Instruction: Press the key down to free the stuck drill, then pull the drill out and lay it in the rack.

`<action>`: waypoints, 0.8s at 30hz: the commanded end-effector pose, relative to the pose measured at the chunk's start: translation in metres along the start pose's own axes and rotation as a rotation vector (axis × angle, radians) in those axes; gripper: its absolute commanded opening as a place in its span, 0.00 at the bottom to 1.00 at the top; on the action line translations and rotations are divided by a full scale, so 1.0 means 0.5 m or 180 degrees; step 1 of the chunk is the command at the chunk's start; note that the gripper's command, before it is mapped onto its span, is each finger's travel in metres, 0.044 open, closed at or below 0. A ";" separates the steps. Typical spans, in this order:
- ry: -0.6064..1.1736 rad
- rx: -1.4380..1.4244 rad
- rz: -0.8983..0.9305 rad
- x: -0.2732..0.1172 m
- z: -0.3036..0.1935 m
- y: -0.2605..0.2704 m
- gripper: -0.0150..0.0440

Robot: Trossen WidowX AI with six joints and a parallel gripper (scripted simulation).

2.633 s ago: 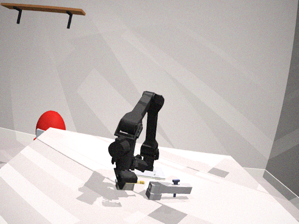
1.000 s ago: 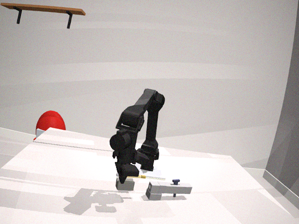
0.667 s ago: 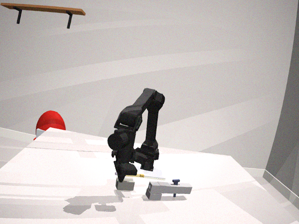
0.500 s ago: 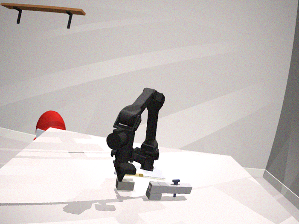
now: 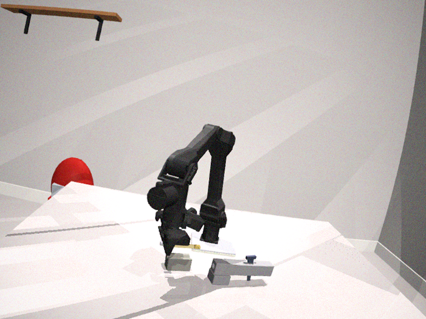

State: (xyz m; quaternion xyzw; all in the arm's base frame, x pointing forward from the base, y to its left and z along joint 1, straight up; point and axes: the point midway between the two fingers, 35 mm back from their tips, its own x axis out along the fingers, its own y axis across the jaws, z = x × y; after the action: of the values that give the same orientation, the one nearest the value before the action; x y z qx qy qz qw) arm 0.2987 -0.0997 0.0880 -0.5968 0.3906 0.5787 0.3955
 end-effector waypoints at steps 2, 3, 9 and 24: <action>0.0010 -0.0006 -0.0002 0.001 -0.004 0.017 0.25; 0.0010 -0.0006 -0.0002 0.001 -0.004 0.020 0.25; 0.0011 -0.0006 0.0001 0.002 -0.008 0.039 0.25; 0.0012 -0.0006 0.0003 0.036 -0.013 0.055 0.25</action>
State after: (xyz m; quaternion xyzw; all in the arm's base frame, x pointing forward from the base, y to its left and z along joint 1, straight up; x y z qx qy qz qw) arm 0.2770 -0.1157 0.0762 -0.5982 0.3913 0.5768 0.3955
